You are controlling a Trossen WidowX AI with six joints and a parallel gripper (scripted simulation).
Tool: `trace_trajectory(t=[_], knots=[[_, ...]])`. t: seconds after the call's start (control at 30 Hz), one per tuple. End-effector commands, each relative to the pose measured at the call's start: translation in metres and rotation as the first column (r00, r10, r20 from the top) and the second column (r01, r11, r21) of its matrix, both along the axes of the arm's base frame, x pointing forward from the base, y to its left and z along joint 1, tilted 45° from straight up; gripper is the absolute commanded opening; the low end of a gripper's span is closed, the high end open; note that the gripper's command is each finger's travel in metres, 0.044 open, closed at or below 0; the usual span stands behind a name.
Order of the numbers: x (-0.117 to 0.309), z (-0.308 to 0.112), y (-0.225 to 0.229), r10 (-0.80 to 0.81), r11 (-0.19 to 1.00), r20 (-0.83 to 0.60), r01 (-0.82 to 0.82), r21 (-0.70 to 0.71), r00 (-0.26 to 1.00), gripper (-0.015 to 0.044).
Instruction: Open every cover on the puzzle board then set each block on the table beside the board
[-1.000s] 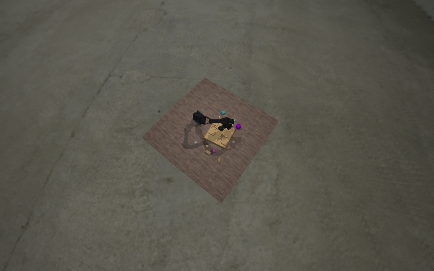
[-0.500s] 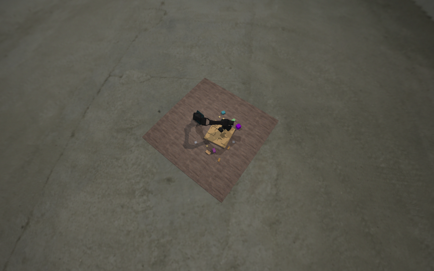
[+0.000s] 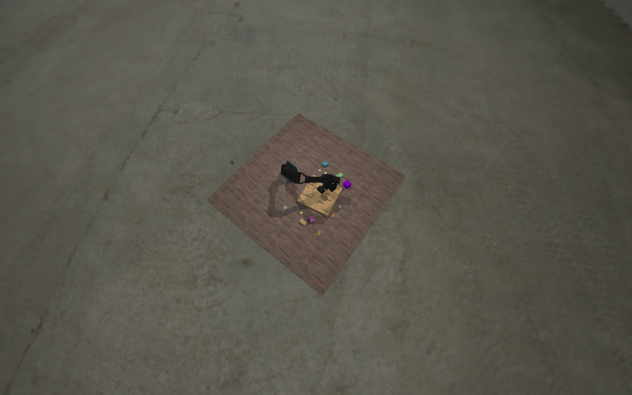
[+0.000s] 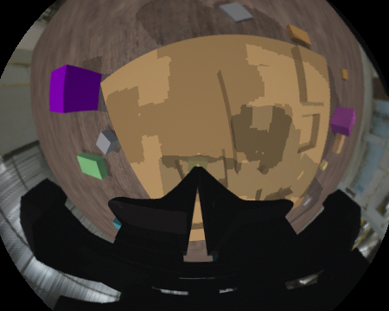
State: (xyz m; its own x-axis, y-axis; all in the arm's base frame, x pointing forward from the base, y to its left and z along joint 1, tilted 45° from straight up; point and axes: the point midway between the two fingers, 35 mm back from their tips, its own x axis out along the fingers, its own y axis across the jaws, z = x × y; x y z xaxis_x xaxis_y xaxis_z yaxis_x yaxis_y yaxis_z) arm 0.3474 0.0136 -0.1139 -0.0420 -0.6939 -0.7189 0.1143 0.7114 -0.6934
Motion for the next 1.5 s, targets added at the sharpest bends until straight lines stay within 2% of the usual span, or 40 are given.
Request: trace_trajectory(t=[0.0, 1.47], knots=[[-0.0030, 0.0022, -0.0032, 0.004, 1.000, 0.002, -0.004, -0.002, 1.000, 0.0000], [-0.0078, 0.0030, -0.0059, 0.000, 1.000, 0.004, 0.000, -0.003, 1.000, 0.0000]])
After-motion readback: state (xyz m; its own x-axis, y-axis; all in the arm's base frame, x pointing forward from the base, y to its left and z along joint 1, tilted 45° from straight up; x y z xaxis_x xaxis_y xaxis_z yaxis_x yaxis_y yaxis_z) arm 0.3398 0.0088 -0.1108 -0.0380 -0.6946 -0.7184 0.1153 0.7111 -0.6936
